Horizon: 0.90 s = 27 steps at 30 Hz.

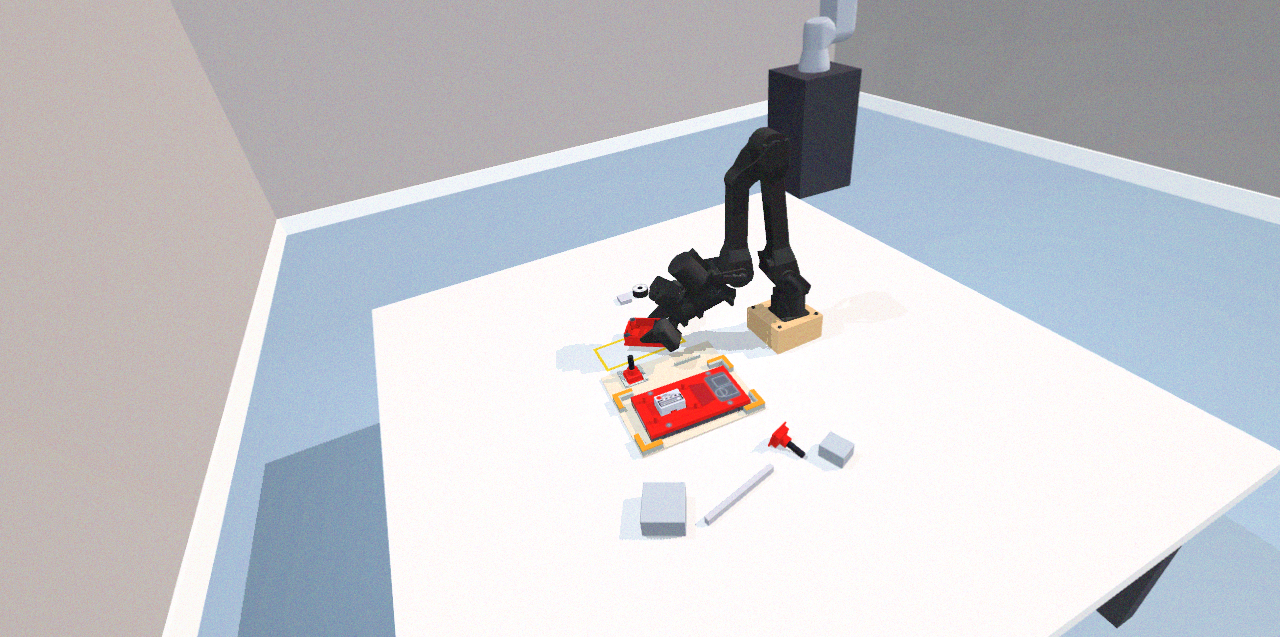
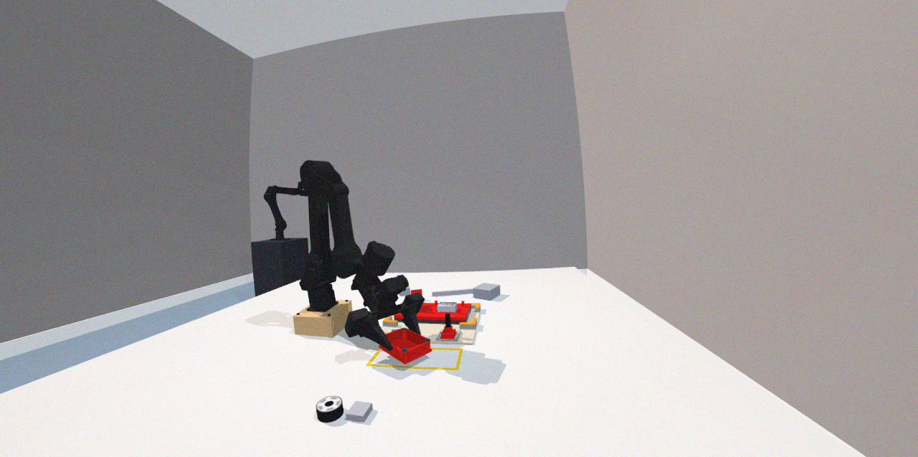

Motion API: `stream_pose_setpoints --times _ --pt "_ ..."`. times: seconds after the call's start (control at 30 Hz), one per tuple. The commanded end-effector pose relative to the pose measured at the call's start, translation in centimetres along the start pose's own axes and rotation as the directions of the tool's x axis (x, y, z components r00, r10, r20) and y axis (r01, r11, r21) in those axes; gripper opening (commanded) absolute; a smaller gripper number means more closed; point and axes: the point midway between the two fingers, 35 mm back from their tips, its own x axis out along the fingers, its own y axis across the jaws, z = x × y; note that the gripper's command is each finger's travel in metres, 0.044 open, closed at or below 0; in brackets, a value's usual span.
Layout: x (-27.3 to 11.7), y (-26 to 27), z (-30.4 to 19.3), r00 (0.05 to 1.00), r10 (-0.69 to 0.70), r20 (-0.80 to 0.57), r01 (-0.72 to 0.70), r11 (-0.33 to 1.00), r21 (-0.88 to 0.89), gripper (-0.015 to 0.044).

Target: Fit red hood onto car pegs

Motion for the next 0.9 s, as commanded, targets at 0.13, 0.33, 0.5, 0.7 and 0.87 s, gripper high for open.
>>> stream_pose_setpoints --times 0.13,0.33,0.5,0.7,0.87 --pt "-0.8 0.1 2.2 1.000 -0.001 0.021 0.001 1.000 0.013 0.0000" --pt "-1.6 0.1 3.1 1.000 -0.001 0.021 0.001 1.000 0.013 0.0000" --pt "-2.4 0.0 3.9 1.000 -0.001 0.021 0.001 1.000 0.013 0.0000" --pt "-3.3 -0.1 4.6 1.000 -0.001 0.021 0.001 1.000 0.013 0.0000" --pt "-3.3 -0.2 4.6 1.000 -0.001 0.021 0.001 1.000 0.013 0.0000"
